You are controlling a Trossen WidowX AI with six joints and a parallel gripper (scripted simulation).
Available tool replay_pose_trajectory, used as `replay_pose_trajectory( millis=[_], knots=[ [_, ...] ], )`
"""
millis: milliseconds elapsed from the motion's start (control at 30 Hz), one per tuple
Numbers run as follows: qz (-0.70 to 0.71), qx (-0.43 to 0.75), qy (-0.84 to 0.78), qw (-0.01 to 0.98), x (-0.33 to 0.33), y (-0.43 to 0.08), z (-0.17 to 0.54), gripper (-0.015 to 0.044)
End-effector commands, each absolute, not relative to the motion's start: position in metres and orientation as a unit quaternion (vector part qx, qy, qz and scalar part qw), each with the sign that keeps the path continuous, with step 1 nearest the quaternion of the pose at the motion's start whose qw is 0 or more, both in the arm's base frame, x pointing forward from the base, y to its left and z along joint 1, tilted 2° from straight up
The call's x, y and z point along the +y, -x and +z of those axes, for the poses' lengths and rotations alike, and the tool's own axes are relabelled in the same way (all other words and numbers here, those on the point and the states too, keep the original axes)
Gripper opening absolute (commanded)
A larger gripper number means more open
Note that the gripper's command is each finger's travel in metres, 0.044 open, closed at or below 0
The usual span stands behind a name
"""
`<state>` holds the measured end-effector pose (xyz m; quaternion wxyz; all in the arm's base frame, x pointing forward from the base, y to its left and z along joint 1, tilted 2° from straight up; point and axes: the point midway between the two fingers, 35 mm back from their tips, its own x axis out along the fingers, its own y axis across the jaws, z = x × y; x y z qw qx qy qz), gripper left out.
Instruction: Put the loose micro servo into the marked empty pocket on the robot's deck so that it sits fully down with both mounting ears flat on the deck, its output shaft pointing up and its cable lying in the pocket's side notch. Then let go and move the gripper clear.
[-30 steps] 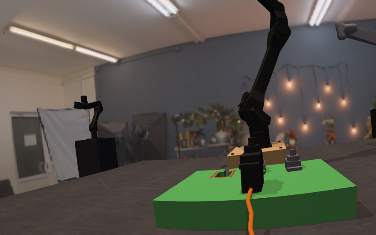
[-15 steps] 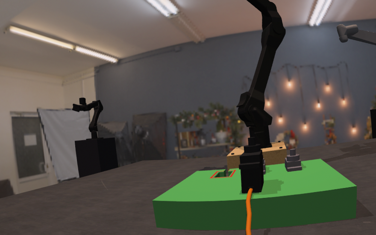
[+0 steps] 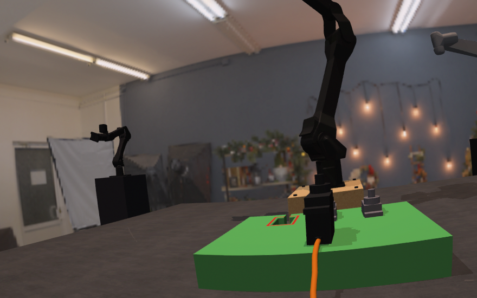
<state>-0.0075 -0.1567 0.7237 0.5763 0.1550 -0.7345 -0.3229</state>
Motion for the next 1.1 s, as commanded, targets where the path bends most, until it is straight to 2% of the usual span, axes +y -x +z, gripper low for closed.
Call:
replay_pose_trajectory(
  millis=[0, 600, 1067],
  knots=[
    [-0.338, -0.709, -0.162, 0.597, -0.17, -0.008, 0.718, 0.044],
    [-0.412, -0.536, -0.227, 0.701, -0.242, -0.11, 0.66, 0.044],
    [-0.438, -0.37, -0.253, 0.779, -0.268, -0.198, 0.594, 0.044]
  ],
)
